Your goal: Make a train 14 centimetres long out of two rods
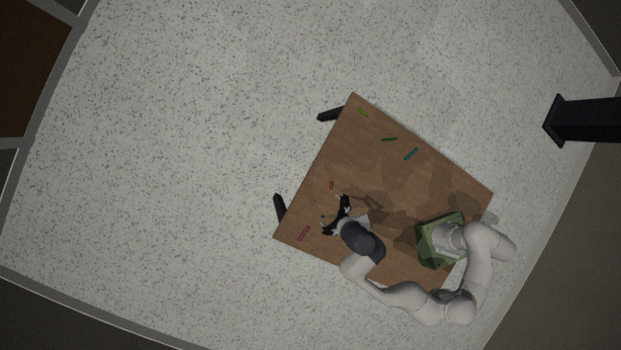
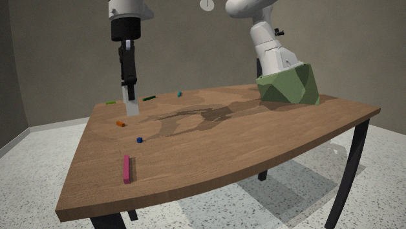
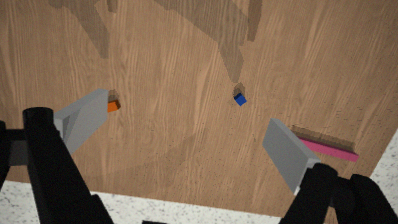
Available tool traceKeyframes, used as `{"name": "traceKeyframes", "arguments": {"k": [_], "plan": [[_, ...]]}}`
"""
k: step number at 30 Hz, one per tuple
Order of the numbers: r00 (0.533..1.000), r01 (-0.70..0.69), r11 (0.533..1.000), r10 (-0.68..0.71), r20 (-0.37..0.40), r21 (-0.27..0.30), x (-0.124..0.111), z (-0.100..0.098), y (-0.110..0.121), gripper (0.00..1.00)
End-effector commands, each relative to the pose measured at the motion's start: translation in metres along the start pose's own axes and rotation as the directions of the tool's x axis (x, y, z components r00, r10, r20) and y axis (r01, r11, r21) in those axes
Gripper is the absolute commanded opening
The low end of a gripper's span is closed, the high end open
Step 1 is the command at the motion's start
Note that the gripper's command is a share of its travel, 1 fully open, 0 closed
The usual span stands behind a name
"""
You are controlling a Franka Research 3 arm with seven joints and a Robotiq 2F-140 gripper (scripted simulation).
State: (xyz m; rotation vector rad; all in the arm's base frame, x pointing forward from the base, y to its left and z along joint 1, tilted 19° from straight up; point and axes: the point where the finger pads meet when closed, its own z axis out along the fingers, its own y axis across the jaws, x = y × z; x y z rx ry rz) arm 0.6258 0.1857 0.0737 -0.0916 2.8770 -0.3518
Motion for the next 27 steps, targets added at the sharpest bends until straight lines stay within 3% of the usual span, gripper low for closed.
{"name": "traceKeyframes", "arguments": {"k": [1, 5, 24, 27], "plan": [[1.000, 0.025, 1.000, -0.025, -0.002, 0.001, -0.001, 0.000, 0.003, 1.00], [0.979, 0.205, 0.979, -0.205, -0.002, 0.008, -0.006, 0.000, 0.019, 1.00], [0.858, 0.513, 0.858, -0.513, -0.006, 0.016, -0.015, 0.001, 0.048, 1.00], [0.811, 0.585, 0.810, -0.585, -0.008, 0.017, -0.017, 0.001, 0.056, 1.00]]}}
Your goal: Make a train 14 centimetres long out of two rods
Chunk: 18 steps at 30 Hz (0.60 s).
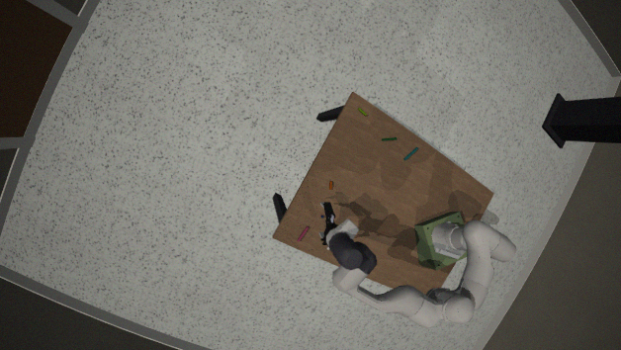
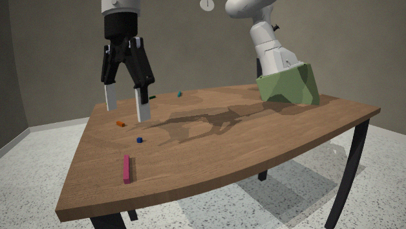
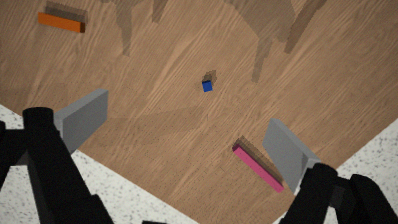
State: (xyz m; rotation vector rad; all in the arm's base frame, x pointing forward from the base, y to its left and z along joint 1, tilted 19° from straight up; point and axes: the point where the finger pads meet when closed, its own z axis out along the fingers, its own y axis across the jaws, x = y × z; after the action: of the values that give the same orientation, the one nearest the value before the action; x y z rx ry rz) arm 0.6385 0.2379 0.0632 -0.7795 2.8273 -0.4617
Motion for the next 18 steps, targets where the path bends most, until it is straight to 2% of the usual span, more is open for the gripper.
{"name": "traceKeyframes", "arguments": {"k": [1, 12, 14, 18], "plan": [[0.986, 0.167, 0.986, -0.167, 0.004, 0.002, -0.005, 0.000, 0.003, 1.00], [0.930, 0.367, 0.930, -0.367, 0.003, 0.006, -0.017, 0.000, 0.018, 1.00], [0.930, 0.367, 0.930, -0.367, 0.003, 0.006, -0.017, 0.000, 0.018, 1.00], [0.887, 0.462, 0.887, -0.462, 0.002, 0.007, -0.023, 0.000, 0.025, 1.00]]}}
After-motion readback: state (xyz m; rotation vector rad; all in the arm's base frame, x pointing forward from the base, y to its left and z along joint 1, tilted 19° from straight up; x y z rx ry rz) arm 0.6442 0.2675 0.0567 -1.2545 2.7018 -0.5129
